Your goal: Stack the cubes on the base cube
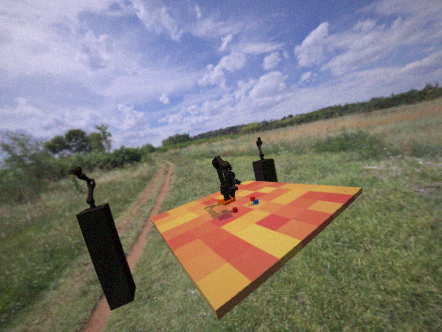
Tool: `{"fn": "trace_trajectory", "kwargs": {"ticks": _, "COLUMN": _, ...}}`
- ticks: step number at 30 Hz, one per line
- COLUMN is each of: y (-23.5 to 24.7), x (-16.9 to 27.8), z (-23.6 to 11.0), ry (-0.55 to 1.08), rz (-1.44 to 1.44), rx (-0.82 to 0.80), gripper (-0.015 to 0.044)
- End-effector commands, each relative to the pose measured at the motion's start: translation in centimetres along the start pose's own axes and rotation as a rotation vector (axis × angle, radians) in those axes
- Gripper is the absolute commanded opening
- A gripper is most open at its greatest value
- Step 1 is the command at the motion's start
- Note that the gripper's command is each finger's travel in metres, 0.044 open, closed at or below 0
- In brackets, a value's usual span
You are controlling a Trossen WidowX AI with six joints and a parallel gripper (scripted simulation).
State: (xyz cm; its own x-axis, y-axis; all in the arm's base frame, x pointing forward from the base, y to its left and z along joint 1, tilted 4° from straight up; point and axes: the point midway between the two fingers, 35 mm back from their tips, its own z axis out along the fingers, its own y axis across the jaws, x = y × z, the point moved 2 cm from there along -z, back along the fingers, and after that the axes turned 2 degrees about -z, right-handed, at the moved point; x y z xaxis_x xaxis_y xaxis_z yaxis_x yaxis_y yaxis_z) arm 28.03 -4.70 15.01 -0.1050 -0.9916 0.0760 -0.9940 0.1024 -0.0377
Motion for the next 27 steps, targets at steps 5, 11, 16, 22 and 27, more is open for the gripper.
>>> {"fn": "trace_trajectory", "kwargs": {"ticks": 5, "y": 0.6, "x": 0.1, "z": 5.2, "ry": 0.002, "rz": -0.006, "rx": -0.022, "gripper": 0.0265}}
{"fn": "trace_trajectory", "kwargs": {"ticks": 11, "y": 0.6, "x": 0.1, "z": 5.9, "ry": 0.002, "rz": -0.006, "rx": -0.022, "gripper": 0.0265}}
{"fn": "trace_trajectory", "kwargs": {"ticks": 16, "y": 0.6, "x": 0.1, "z": 6.9, "ry": 0.003, "rz": -0.007, "rx": -0.022, "gripper": 0.0265}}
{"fn": "trace_trajectory", "kwargs": {"ticks": 22, "y": 0.6, "x": 0.1, "z": 7.4, "ry": 0.003, "rz": -0.007, "rx": -0.022, "gripper": 0.0265}}
{"fn": "trace_trajectory", "kwargs": {"ticks": 27, "y": 0.6, "x": 0.1, "z": 8.3, "ry": 0.003, "rz": -0.007, "rx": -0.022, "gripper": 0.0265}}
